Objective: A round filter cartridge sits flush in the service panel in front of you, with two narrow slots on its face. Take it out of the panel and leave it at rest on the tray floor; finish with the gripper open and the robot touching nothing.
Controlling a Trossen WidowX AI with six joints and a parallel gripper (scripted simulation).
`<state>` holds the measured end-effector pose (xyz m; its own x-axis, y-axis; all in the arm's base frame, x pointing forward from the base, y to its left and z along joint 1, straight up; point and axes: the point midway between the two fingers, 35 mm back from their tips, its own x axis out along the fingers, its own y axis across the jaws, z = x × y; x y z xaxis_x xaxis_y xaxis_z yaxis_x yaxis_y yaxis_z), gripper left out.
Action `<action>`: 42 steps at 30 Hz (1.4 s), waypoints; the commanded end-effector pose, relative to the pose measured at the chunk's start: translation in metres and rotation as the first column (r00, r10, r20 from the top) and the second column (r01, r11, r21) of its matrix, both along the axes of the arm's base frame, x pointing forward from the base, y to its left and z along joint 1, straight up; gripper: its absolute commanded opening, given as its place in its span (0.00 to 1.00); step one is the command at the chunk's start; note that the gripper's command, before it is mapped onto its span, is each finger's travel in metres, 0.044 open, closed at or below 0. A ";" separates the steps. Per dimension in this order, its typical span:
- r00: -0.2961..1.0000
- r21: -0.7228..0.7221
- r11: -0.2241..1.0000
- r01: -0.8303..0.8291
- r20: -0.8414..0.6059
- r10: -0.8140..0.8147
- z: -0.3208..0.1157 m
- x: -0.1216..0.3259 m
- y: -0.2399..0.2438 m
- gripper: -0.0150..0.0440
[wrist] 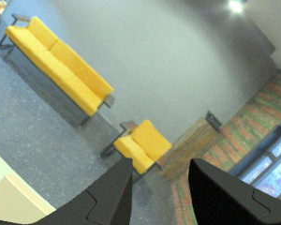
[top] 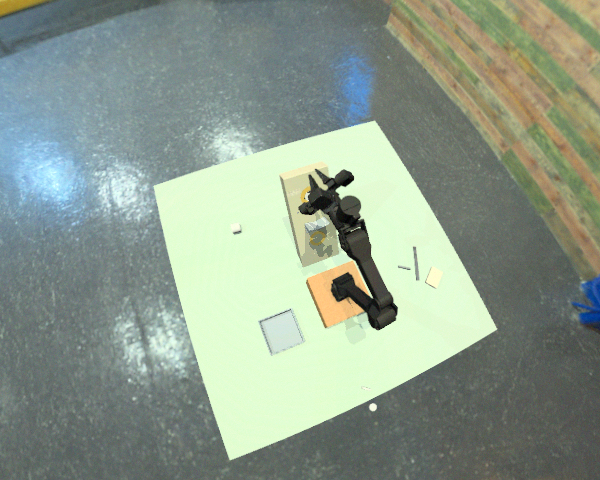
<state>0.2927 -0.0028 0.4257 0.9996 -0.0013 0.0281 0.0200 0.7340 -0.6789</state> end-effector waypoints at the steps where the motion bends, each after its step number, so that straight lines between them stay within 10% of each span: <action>1: 0.962 -0.324 0.945 -0.037 -0.268 -0.054 -0.078 0.010 -0.012 0.45; 10: 0.809 -0.596 0.731 -0.333 -0.579 -0.103 -0.173 -0.006 -0.026 0.45; 42: 0.810 -0.597 0.730 -0.333 -0.578 -0.103 -0.188 0.019 -0.028 0.45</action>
